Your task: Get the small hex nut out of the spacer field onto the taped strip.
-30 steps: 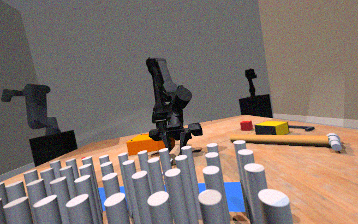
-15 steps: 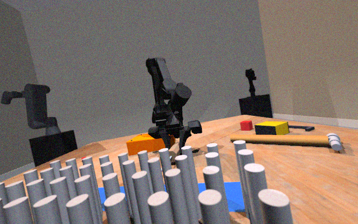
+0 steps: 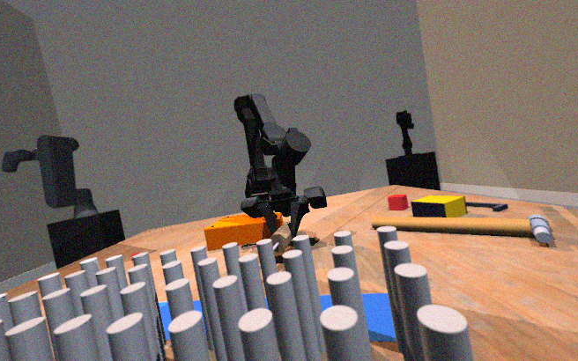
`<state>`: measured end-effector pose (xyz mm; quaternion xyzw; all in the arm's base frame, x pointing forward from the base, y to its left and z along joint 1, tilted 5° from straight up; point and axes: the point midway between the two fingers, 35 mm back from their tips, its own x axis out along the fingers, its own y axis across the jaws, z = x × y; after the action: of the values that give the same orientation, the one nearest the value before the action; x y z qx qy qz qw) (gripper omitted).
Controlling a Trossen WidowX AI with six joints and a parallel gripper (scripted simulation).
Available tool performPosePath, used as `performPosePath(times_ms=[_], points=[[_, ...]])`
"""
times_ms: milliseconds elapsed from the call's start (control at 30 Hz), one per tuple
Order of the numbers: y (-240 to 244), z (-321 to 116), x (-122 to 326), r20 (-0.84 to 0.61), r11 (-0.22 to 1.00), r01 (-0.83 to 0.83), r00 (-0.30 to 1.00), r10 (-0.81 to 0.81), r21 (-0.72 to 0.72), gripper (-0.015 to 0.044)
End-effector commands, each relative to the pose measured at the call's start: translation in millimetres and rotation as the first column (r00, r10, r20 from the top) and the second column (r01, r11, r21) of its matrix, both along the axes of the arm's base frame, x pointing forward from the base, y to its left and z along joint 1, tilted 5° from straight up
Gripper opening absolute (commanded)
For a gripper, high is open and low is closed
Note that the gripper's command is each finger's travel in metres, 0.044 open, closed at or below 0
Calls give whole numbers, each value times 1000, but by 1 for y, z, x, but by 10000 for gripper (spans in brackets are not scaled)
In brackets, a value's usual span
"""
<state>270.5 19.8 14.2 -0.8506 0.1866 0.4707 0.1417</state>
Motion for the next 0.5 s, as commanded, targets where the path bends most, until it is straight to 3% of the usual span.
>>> performPosePath(times_ms=[0,167,467], points=[[5,2,-13,-3,1000,2,1000,-2,-5,0],[11,5,-28,-3,1000,3,1000,-3,-5,0],[11,34,-18,-2,1000,3,1000,-3,-5,0]])
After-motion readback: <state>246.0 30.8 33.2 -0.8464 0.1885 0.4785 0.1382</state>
